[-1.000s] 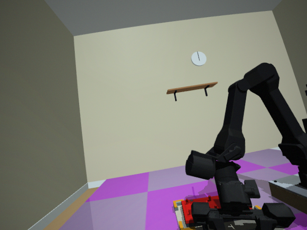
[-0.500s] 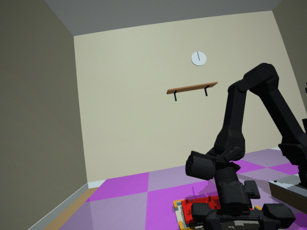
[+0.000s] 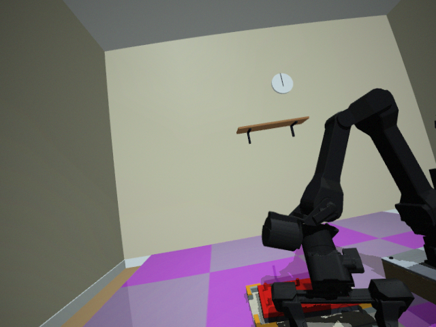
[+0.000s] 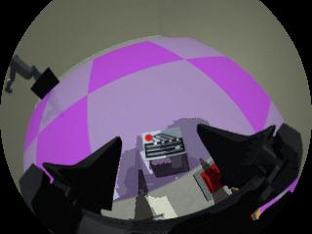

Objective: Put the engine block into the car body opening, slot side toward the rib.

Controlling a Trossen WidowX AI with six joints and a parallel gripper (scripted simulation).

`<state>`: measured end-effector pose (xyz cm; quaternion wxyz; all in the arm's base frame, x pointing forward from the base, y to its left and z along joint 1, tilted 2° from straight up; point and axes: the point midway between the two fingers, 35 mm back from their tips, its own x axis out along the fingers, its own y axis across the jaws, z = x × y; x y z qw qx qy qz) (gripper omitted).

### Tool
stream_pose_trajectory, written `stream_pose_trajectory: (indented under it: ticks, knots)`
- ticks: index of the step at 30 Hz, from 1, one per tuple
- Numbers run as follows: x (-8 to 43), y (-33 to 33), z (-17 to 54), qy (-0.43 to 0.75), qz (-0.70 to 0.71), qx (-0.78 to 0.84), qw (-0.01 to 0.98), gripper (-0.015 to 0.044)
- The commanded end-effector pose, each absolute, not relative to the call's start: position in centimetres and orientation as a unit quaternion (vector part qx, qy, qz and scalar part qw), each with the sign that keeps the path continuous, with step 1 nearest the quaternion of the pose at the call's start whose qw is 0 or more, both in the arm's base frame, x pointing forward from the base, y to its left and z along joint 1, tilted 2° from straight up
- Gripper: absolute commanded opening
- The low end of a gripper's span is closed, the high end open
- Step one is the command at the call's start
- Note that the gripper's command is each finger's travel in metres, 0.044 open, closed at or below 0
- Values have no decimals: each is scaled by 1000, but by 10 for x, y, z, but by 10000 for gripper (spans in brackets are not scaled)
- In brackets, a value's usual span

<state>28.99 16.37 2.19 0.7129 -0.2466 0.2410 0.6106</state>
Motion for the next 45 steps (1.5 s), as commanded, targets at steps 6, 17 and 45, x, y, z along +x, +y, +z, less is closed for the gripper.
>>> stream_pose_trajectory:
  ticks: [6, 17, 45]
  knots:
    - [288, 141, 46, 244, 609, -247, 713, 440]
    - [289, 143, 43, 245, 606, -246, 715, 440]
    - [296, 156, 44, 207, 648, -455, 575, 440]
